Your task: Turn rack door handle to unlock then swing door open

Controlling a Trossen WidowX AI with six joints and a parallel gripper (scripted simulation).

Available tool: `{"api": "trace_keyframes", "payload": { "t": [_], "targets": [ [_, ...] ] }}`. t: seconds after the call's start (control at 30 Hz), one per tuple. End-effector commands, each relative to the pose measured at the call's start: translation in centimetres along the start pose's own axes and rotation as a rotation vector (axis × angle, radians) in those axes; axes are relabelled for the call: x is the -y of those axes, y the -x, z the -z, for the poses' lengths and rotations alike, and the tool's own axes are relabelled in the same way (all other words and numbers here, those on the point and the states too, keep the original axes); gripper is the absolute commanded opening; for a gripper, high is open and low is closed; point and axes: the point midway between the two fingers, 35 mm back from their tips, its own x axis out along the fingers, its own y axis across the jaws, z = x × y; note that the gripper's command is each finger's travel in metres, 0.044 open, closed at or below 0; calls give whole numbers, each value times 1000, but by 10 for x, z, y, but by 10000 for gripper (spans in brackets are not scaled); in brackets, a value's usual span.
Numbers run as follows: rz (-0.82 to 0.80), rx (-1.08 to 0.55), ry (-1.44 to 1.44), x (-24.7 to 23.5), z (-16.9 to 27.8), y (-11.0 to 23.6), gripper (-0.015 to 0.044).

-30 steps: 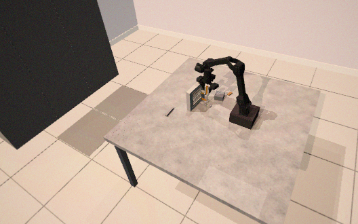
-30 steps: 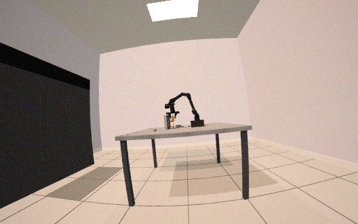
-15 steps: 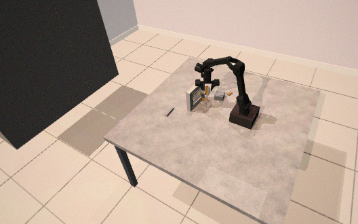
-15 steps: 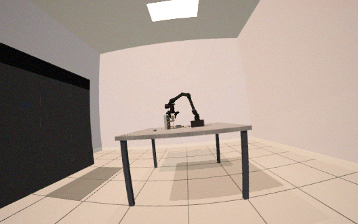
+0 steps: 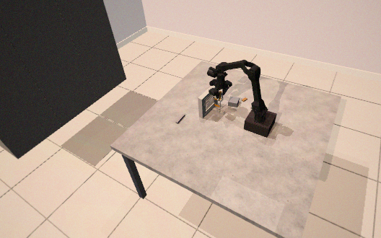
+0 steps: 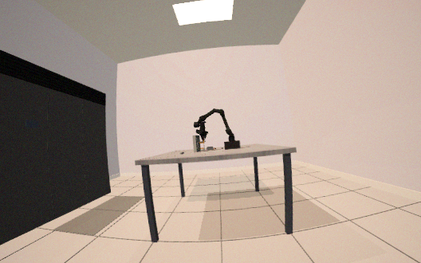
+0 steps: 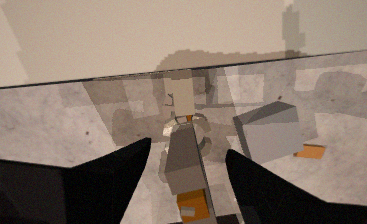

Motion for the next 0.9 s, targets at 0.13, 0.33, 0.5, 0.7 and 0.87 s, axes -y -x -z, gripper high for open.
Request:
{"api": "trace_keyframes", "payload": {
  "t": [0.13,0.33,0.5,0.7,0.87],
  "targets": [
    [-3,0,390,0,0,0,288],
    [-3,1,687,0,0,0,288],
    [-3,1,935,0,0,0,288],
    [-2,1,1232,0,0,0,288],
    [-2,1,1480,0,0,0,288]
  ]
}}
